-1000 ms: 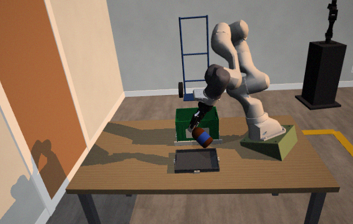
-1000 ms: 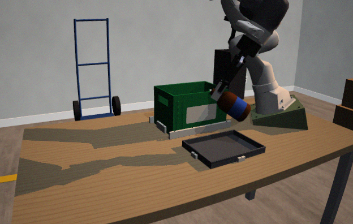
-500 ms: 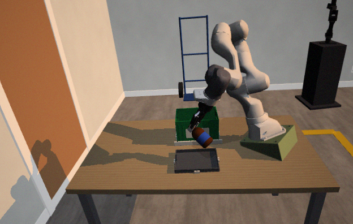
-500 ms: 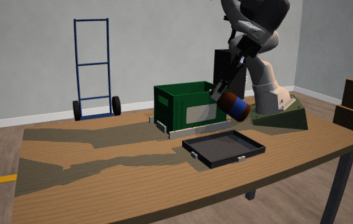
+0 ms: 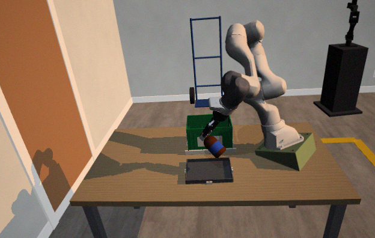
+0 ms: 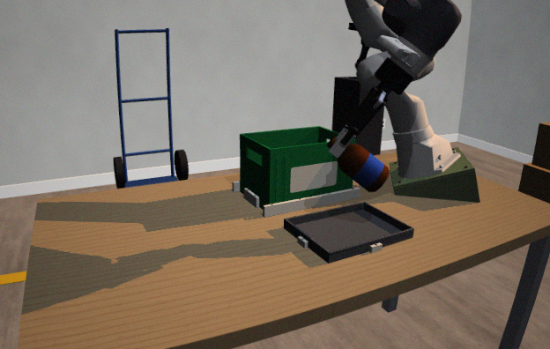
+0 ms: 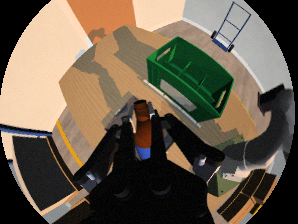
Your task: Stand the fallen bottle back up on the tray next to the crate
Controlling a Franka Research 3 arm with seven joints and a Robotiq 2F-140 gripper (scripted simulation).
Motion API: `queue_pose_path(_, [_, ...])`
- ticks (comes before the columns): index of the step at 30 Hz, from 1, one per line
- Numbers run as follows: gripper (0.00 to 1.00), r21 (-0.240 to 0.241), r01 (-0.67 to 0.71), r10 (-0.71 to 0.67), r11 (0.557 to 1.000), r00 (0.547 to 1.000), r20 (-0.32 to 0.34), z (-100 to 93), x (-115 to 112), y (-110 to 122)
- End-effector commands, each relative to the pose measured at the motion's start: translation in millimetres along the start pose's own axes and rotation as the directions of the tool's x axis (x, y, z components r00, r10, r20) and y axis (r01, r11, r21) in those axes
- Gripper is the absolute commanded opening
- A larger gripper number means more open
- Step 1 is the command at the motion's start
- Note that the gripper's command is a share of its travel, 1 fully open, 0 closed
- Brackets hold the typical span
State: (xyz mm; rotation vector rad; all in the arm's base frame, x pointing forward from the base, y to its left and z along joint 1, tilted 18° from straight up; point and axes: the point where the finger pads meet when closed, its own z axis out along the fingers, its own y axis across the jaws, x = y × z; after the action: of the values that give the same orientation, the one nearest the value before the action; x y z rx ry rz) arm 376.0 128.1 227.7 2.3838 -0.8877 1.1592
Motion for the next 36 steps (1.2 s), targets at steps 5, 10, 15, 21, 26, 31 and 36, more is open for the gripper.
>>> queue_pose_path(5, [0.00,0.000,-0.026,0.026,1.000,0.998,-0.060,-0.4,1.5,0.2])
queue_pose_path(10, [0.00,0.002,-0.026,0.026,1.000,0.996,-0.081,-0.7,1.2,0.1])
queue_pose_path(15, [0.00,0.003,-0.026,0.026,1.000,0.995,-0.095,-1.0,0.9,-0.1])
queue_pose_path(21, [0.00,0.004,-0.026,0.026,1.000,0.994,-0.102,-1.1,0.8,-0.2])
queue_pose_path(26, [0.00,0.004,-0.026,0.026,1.000,0.994,-0.102,-1.1,0.8,-0.2])
queue_pose_path(31, [0.00,0.004,-0.026,0.026,1.000,0.994,-0.102,-1.1,0.8,-0.2])
queue_pose_path(36, [0.00,0.004,-0.026,0.026,1.000,0.994,-0.102,-1.1,0.8,-0.2])
